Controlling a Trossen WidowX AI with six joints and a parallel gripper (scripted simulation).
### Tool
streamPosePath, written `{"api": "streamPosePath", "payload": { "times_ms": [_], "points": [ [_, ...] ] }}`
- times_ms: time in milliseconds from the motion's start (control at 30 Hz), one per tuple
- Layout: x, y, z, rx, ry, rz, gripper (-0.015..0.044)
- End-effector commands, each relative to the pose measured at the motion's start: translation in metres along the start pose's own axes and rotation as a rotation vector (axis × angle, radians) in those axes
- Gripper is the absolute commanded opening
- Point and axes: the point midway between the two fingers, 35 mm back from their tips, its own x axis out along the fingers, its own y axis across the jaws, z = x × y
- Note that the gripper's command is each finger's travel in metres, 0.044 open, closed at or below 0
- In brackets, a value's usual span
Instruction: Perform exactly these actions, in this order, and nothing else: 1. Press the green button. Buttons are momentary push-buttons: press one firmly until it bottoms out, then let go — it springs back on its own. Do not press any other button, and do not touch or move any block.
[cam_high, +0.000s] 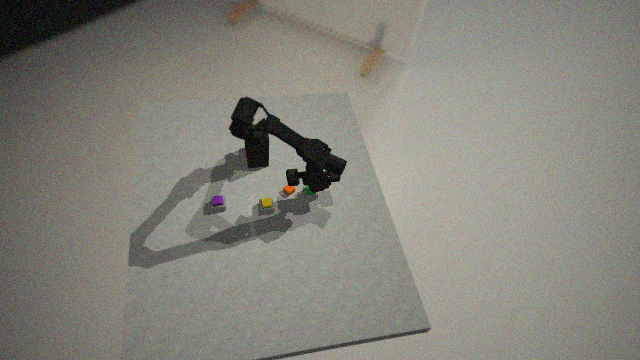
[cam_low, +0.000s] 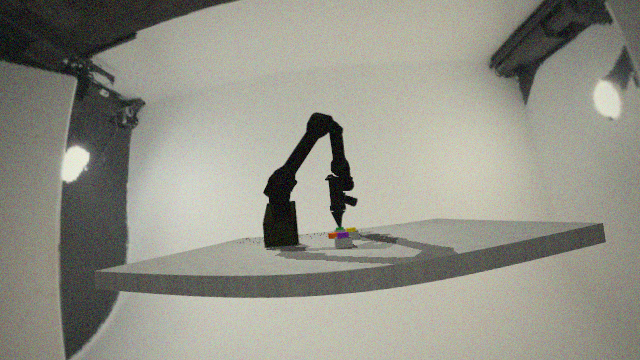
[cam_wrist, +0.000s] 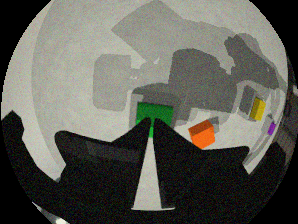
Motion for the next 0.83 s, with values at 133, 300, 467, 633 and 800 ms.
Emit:
{"api": "streamPosePath", "payload": {
  "times_ms": [133,300,467,633,800],
  "points": [
    [-0.021,0.000,-0.001,-0.007,0.001,-0.004,0.0020],
    [-0.030,-0.001,-0.001,-0.009,0.001,-0.007,0.0020],
    [-0.049,0.010,0.012,-0.009,0.001,-0.005,0.0125],
    [-0.088,0.028,0.034,-0.008,0.000,-0.003,0.0256],
    [-0.093,0.029,0.037,-0.008,0.000,-0.003,0.0361]
  ]
}}
